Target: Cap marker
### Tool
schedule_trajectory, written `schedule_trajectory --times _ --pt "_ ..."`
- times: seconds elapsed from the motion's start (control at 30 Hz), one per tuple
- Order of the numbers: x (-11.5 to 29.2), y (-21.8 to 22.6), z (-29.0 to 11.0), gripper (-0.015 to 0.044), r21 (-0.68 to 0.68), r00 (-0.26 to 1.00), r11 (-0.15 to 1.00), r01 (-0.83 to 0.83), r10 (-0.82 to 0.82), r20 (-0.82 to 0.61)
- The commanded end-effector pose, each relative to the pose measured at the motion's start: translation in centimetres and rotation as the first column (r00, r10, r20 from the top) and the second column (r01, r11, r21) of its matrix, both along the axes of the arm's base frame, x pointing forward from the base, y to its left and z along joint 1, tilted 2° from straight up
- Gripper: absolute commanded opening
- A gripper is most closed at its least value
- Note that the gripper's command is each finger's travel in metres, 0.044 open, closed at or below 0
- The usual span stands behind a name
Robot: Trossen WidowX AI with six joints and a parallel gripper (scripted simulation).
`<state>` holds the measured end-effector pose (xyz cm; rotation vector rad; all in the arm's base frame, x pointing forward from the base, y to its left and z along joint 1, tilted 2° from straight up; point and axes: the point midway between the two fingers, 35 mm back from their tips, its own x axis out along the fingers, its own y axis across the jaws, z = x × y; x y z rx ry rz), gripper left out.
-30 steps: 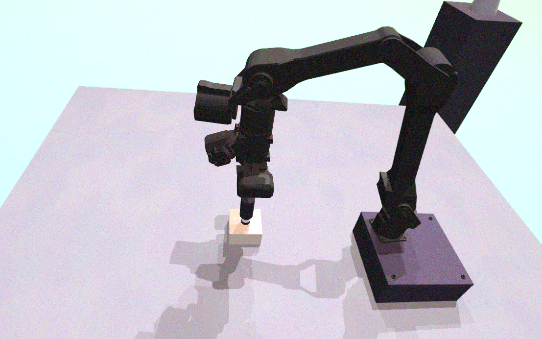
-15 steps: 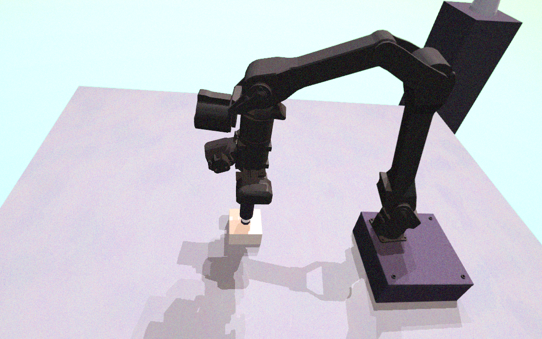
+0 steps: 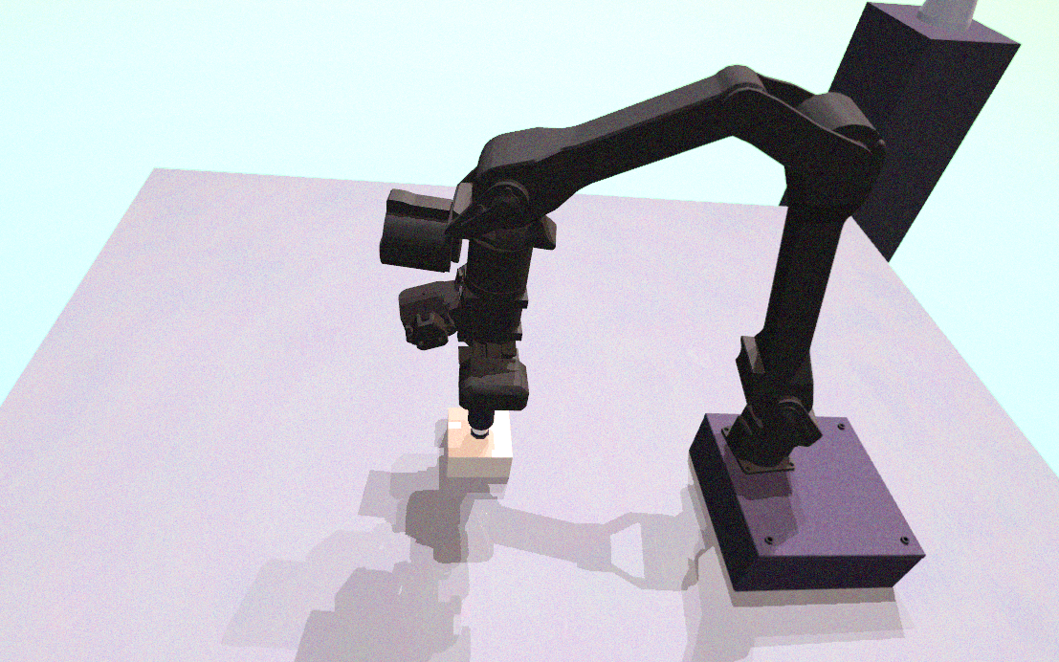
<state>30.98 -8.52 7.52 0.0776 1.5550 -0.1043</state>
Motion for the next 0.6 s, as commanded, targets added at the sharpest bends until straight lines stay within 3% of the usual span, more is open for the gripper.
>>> schedule_trajectory --times 0.0,0.27,0.57 --pt "-0.1 -0.1 -0.8 0.0 0.002 1.0 1.0 0.005 -0.005 -0.013" --pt "0.1 0.0 0.0 0.0 0.0 1.0 1.0 0.001 -0.001 0.001" --pt "0.0 0.1 8.7 0.0 0.001 1.0 1.0 0.001 -0.001 -0.002"
